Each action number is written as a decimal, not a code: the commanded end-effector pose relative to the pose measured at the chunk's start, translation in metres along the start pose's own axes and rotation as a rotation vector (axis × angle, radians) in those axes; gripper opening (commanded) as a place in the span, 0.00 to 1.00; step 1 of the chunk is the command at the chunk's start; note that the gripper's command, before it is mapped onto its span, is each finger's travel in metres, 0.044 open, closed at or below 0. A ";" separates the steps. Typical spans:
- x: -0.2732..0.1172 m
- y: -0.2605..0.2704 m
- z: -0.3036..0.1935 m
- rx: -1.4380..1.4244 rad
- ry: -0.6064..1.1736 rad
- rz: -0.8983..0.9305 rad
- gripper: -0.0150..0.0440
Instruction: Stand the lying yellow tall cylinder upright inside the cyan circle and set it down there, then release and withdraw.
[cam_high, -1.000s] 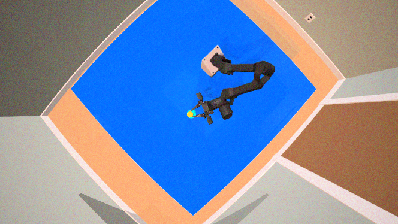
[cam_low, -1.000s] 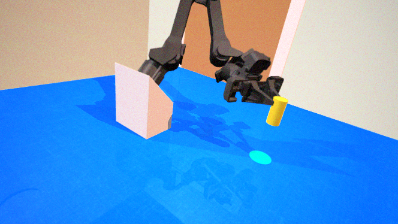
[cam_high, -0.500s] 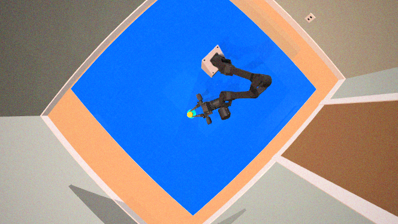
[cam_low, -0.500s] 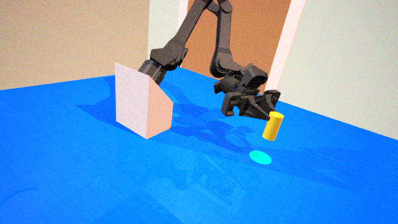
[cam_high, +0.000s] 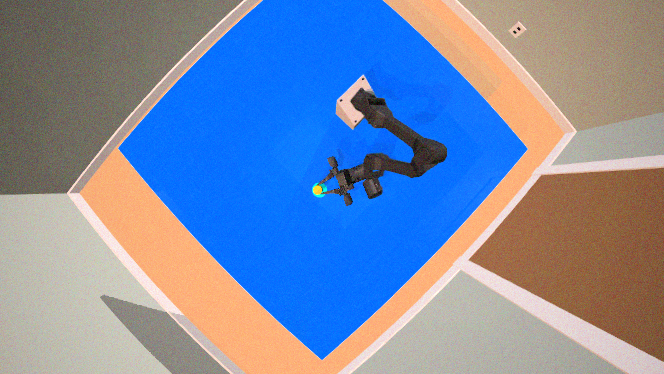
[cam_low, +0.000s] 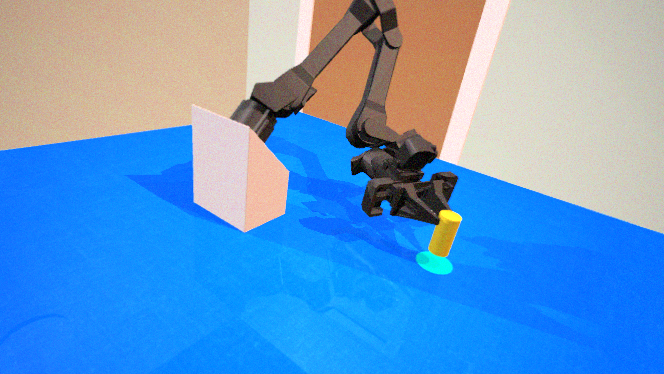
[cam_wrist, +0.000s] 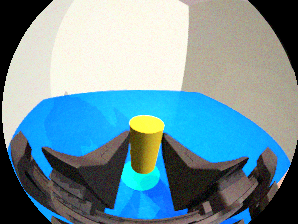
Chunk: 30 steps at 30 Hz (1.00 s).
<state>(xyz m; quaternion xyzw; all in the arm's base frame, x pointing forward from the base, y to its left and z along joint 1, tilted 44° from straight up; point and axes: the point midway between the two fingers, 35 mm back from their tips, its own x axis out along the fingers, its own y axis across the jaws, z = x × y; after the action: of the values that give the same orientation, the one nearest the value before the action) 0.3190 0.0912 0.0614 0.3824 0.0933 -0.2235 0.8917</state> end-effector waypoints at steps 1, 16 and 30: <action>0.000 0.002 -0.005 0.010 -0.007 0.004 0.43; 0.000 0.003 -0.024 0.000 0.001 -0.001 0.43; 0.000 0.003 -0.024 0.000 0.001 -0.001 0.93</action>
<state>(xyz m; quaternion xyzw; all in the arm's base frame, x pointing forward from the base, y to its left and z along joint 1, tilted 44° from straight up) 0.3198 0.1100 0.0460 0.3804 0.0954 -0.2234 0.8923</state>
